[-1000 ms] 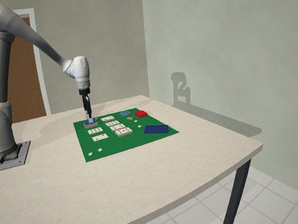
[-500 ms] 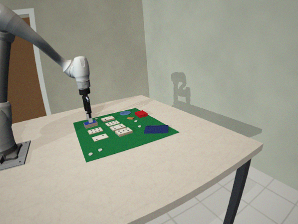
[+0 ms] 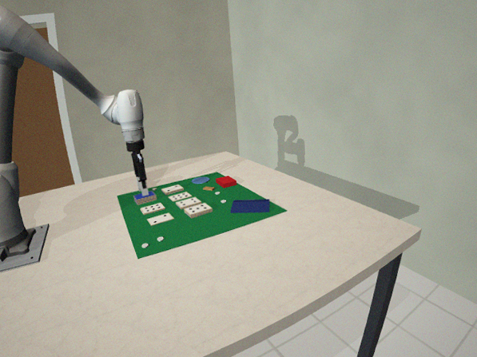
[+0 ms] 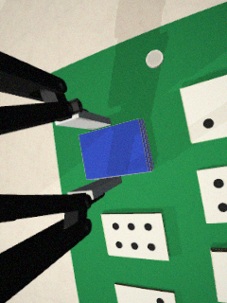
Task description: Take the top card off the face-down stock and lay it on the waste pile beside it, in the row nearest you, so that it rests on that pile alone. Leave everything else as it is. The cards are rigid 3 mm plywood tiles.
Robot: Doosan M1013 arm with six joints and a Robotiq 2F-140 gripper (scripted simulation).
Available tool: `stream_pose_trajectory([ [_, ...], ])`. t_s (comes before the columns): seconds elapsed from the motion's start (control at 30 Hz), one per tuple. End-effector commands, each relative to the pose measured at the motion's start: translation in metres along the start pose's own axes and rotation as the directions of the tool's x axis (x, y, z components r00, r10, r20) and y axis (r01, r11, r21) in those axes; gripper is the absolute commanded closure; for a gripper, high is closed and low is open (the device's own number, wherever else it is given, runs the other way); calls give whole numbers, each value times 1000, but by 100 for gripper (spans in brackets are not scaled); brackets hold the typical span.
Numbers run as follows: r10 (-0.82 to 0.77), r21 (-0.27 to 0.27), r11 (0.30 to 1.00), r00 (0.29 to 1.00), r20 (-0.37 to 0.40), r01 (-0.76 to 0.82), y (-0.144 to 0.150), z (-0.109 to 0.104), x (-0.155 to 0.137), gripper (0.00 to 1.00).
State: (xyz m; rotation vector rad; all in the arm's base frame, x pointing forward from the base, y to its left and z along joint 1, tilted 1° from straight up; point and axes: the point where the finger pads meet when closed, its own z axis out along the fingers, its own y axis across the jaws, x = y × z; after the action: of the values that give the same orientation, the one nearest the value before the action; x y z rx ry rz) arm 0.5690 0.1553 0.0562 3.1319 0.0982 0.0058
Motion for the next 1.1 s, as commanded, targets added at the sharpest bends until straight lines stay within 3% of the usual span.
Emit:
stream_pose_trajectory([
  [0.0,0,0,1000,1000,0,0,0,0,0,58],
  [0.07,0,0,1000,1000,0,0,0,0,0,58],
  [0.1,0,0,1000,1000,0,0,0,0,0,50],
  [1.07,0,0,1000,1000,0,0,0,2,0,50],
])
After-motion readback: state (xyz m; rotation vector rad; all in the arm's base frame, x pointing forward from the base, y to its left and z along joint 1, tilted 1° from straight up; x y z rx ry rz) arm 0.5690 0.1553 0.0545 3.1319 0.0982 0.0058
